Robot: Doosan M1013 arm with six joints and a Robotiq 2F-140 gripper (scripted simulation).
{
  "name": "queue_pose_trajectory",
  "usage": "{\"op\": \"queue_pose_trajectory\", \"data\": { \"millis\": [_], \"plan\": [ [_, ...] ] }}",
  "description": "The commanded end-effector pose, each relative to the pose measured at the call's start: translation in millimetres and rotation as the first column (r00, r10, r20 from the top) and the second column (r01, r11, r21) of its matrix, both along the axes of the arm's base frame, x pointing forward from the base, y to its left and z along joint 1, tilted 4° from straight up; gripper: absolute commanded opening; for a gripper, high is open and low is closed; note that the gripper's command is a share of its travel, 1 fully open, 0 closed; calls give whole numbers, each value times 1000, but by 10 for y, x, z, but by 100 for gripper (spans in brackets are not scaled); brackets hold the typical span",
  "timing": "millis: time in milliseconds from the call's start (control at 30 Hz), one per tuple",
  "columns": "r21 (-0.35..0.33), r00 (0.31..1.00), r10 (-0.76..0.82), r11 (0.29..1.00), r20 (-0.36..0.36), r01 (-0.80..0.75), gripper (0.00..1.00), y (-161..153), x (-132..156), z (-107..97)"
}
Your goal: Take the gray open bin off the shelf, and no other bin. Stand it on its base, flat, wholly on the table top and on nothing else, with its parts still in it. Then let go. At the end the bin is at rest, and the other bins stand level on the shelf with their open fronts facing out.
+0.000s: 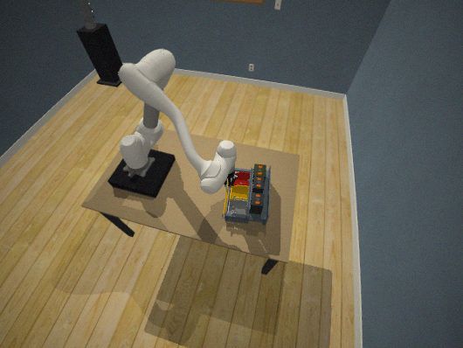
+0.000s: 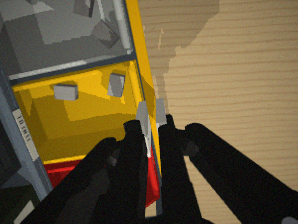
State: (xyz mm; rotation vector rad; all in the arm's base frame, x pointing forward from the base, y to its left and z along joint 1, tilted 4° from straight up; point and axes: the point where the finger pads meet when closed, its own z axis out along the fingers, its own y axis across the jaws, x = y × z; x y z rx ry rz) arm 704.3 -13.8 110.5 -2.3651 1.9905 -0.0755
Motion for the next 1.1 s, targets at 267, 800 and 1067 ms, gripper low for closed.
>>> {"op": "queue_pose_trajectory", "data": {
  "millis": [267,800,1067],
  "plan": [
    [0,1000,0,1000,0,0,0,0,-1,-3],
    [0,1000,0,1000,0,0,0,-14,-79,-24],
    [0,1000,0,1000,0,0,0,-68,-393,-49]
  ]
}}
